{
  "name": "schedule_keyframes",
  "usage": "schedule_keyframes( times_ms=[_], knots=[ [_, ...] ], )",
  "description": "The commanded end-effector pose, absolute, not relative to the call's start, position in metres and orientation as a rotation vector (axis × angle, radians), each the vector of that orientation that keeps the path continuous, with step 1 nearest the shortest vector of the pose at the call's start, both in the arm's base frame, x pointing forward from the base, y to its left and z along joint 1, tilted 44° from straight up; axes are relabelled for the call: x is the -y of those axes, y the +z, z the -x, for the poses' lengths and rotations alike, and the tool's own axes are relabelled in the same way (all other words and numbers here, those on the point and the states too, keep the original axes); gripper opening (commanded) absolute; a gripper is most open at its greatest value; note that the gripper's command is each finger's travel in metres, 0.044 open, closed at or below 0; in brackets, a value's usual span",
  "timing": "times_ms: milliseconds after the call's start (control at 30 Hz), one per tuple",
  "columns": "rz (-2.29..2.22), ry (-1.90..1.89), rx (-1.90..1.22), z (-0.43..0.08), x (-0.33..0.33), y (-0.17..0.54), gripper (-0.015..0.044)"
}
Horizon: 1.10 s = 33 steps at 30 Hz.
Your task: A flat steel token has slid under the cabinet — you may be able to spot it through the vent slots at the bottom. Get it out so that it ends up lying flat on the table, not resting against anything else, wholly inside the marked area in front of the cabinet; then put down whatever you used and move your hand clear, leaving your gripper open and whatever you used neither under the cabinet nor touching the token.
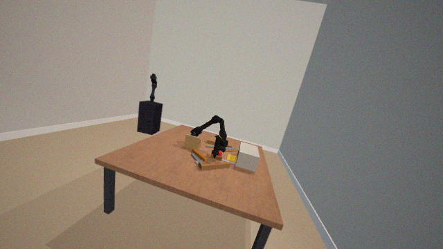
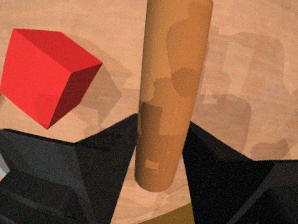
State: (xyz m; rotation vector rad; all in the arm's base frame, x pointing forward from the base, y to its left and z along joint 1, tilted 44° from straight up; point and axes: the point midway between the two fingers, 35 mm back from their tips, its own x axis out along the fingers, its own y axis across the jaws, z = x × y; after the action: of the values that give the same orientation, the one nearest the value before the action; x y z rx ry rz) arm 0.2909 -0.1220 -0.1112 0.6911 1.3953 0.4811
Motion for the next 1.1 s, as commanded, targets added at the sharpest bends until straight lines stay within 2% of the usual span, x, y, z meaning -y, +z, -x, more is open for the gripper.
schedule_keyframes(
  times_ms=[0,1067],
  knots=[
    [-0.688,0.480,-1.392,-0.298,0.123,-0.111,0.0000],
    [-0.688,0.480,-1.390,-0.331,0.129,-0.109,0.0000]
  ],
)
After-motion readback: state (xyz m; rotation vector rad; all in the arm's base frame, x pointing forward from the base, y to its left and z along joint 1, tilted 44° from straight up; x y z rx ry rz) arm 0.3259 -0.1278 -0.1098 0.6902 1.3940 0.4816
